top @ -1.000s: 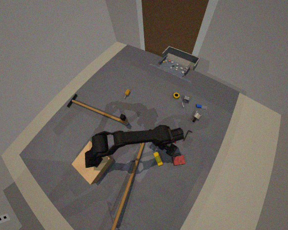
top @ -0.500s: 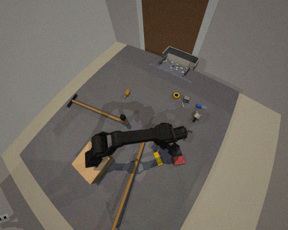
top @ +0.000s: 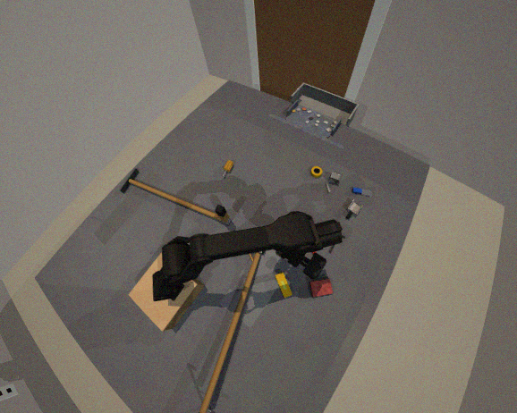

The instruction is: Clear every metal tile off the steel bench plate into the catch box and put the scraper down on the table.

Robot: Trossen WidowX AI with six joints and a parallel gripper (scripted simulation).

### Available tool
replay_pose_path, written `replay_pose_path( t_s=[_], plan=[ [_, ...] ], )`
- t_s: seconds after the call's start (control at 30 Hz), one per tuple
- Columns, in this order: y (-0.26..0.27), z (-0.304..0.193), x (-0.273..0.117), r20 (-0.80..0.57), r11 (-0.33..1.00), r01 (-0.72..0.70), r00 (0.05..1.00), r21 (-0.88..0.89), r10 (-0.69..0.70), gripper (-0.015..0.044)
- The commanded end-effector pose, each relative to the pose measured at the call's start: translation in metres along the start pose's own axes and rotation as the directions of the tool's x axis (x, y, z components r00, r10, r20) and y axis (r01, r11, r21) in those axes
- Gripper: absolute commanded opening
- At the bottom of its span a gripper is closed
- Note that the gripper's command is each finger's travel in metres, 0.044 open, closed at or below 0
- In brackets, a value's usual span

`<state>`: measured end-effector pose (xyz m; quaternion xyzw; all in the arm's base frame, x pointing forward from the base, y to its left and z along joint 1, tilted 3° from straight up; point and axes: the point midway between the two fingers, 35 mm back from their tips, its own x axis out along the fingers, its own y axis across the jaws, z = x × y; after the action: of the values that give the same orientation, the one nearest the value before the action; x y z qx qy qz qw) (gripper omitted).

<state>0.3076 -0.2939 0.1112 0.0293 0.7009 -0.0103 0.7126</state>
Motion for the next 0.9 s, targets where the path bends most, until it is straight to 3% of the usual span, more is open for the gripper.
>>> replay_pose_path(
  t_s=[0.0, 0.87],
  plan=[
    [0.001, -0.001, -0.011, -0.001, 1.000, 0.000, 1.000, -0.004, 0.000, 0.0000],
    [0.108, 0.048, -0.015, 0.002, 0.947, -0.001, 1.000, -0.321, 0.001, 0.0000]
  ],
)
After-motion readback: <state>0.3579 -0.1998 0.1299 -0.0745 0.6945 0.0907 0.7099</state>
